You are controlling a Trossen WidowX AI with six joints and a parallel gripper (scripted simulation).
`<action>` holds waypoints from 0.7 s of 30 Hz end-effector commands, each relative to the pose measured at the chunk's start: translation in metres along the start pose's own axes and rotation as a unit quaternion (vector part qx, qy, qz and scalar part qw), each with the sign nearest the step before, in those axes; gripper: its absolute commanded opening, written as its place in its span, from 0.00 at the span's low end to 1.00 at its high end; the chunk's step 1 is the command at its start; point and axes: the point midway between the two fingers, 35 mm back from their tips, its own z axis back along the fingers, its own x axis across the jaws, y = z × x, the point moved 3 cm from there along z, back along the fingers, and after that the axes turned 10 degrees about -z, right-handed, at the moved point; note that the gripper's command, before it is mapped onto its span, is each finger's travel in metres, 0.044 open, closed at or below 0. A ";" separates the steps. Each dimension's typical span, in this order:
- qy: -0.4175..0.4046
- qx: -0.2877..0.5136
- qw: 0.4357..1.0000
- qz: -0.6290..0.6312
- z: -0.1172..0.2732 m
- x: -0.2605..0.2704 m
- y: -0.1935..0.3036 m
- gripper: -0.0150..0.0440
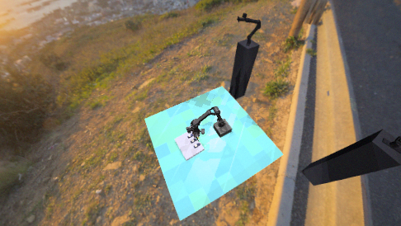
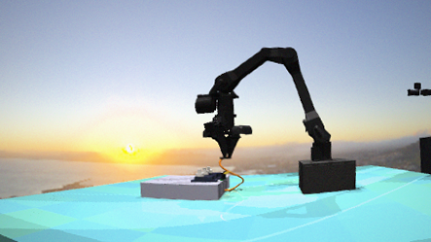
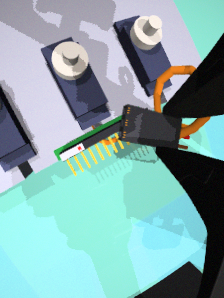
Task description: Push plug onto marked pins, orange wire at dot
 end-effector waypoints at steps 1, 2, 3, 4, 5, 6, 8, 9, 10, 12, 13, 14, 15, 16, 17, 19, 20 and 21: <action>-0.002 -0.001 0.998 -0.060 -0.001 0.013 0.001 0.25; -0.002 -0.001 0.997 -0.075 -0.001 0.016 0.001 0.25; -0.002 -0.001 0.996 -0.089 -0.001 0.019 0.002 0.25; -0.003 -0.001 0.995 -0.104 -0.002 0.022 0.002 0.25; -0.003 -0.001 0.993 -0.119 -0.002 0.025 0.002 0.25; -0.003 -0.001 0.991 -0.134 -0.002 0.028 0.003 0.25; -0.003 -0.001 0.987 -0.163 -0.003 0.033 0.004 0.25; -0.003 -0.001 0.984 -0.178 -0.003 0.036 0.004 0.25; -0.004 -0.001 0.981 -0.192 -0.004 0.039 0.005 0.25; -0.004 0.000 0.975 -0.221 -0.004 0.045 0.006 0.25; -0.004 0.000 0.972 -0.236 -0.005 0.048 0.007 0.25; -0.004 0.000 0.968 -0.250 -0.005 0.050 0.007 0.25; -0.004 0.000 0.964 -0.265 -0.006 0.053 0.008 0.25; -0.004 0.000 0.960 -0.279 -0.006 0.056 0.009 0.25; -0.004 0.000 0.956 -0.293 -0.007 0.059 0.010 0.25; -0.005 0.000 0.947 -0.322 -0.008 0.064 0.011 0.25; -0.005 0.001 0.942 -0.336 -0.008 0.067 0.012 0.25; -0.005 0.001 0.937 -0.350 -0.009 0.070 0.013 0.25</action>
